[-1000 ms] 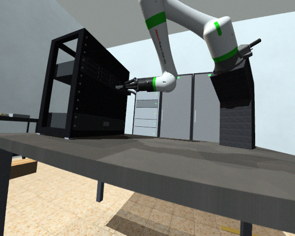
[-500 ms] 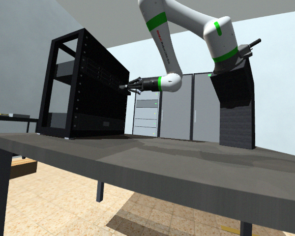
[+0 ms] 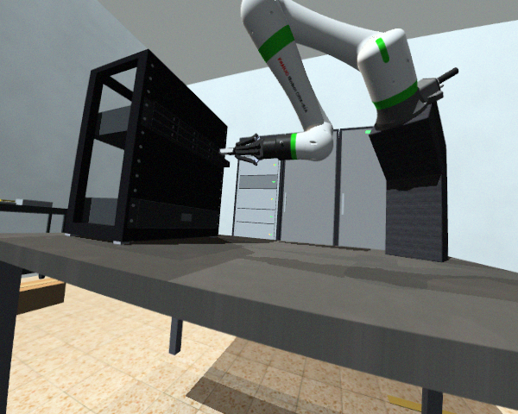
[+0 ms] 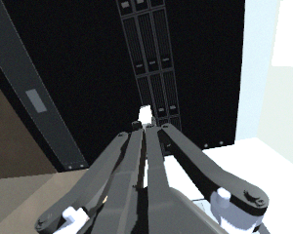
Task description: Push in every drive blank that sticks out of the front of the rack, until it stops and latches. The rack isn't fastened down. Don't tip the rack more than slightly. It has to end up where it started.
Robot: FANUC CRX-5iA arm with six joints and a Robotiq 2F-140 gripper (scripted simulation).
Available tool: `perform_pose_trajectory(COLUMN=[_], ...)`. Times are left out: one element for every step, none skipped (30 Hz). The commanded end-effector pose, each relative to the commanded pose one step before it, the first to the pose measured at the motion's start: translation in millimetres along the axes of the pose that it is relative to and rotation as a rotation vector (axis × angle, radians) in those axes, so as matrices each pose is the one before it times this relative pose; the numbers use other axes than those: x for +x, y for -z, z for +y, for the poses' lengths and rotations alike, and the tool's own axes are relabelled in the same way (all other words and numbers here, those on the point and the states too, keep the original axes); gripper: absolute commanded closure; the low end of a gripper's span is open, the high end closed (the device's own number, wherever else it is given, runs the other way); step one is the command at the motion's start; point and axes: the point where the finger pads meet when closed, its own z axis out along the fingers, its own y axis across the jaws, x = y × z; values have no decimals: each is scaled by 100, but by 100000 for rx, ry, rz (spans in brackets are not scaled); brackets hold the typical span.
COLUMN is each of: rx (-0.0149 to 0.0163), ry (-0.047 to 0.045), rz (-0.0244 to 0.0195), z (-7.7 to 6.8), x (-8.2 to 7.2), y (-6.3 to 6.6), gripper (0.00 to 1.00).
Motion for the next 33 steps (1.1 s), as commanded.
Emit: perform_pose_trajectory(rx=[-122, 0, 0, 0, 0, 0, 0, 0, 0, 0, 0, 0, 0, 0, 0, 0, 0, 0, 0, 0, 1, 0, 0, 0, 0, 0, 0, 0, 0, 0, 0, 0, 0], ry=[46, 0, 0, 0, 0, 0, 0, 0, 0, 0, 0, 0, -1, 0, 0, 0, 0, 0, 0, -1, 2, 1, 0, 0, 0, 0, 0, 0, 0, 0, 0, 0, 0], rz=[27, 0, 0, 0, 0, 0, 0, 0, 0, 0, 0, 0, 0, 0, 0, 0, 0, 0, 0, 0, 0, 0, 0, 0, 0, 0, 0, 0, 0, 0, 0, 0, 0], z=[60, 0, 0, 0, 0, 0, 0, 0, 0, 0, 0, 34, 189, 386, 534, 584, 522, 0, 0, 370, 178, 32, 0, -1, 0, 0, 0, 0, 0, 0, 0, 0, 0], x=[-14, 0, 0, 0, 0, 0, 0, 0, 0, 0, 0, 0, 0, 0, 0, 0, 0, 0, 0, 0, 0, 0, 0, -1, 0, 0, 0, 0, 0, 0, 0, 0, 1], y=[72, 0, 0, 0, 0, 0, 0, 0, 0, 0, 0, 0, 0, 3, 4, 4, 4, 0, 0, 2, 2, 1, -19, -113, -253, -400, -522, -596, -607, -552, -435, -282, -126], gripper=[90, 90, 90, 90, 90, 90, 90, 90, 90, 90, 90, 90, 90, 90, 90, 90, 90, 90, 90, 90, 90, 90, 90, 90, 90, 90, 90, 90, 90, 90, 90, 90, 90])
